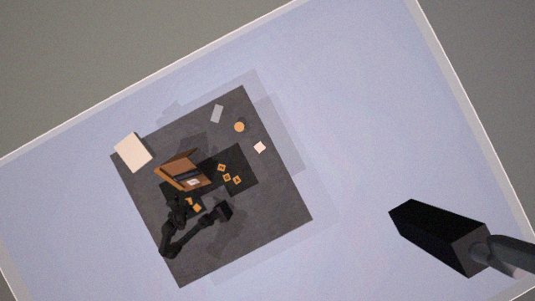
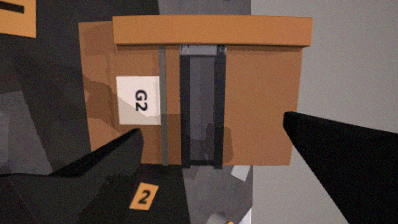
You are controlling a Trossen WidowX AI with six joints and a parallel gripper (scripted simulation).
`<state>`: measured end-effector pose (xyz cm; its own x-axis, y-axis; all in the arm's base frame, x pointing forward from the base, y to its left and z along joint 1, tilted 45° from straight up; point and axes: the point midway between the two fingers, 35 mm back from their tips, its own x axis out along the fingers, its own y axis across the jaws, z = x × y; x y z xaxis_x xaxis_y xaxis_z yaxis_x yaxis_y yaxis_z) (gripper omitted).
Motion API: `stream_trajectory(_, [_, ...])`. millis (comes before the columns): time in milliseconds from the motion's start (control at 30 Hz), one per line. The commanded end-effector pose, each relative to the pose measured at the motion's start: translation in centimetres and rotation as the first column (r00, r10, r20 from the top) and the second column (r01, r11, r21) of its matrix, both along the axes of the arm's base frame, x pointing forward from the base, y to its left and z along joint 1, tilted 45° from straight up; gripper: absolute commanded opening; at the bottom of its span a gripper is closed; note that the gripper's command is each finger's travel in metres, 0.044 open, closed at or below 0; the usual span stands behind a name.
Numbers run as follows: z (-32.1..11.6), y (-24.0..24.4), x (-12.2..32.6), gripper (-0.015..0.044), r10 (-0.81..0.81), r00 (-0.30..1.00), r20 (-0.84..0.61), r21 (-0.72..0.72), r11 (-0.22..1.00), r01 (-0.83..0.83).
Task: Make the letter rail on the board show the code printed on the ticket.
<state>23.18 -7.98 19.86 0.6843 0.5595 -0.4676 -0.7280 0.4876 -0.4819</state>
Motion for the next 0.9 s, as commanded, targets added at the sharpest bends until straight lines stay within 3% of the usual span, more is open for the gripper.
stream_trajectory(0, [0.7,0.2,-0.1,0.044,-0.047,0.999,-0.022,-0.042,0.998,0.046])
stream_trajectory(333, [0.7,0.2,-0.1,0.044,-0.047,0.999,-0.022,-0.042,0.998,0.046])
stream_trajectory(400, [0.1,-0.2,0.2,0.0387,-0.061,0.996,-0.06,-0.019,0.998,0.06])
stream_trajectory(467, [-1.8,-1.4,0.8,0.034,-0.094,0.982,-0.164,0.038,0.994,0.102])
stream_trajectory(667, [-8.6,-4.3,2.2,0.034,-0.16,0.851,-0.5,0.165,0.947,0.275])
stream_trajectory(867, [-16.8,-5.7,2.4,0.034,-0.158,0.591,-0.791,0.181,0.862,0.473])
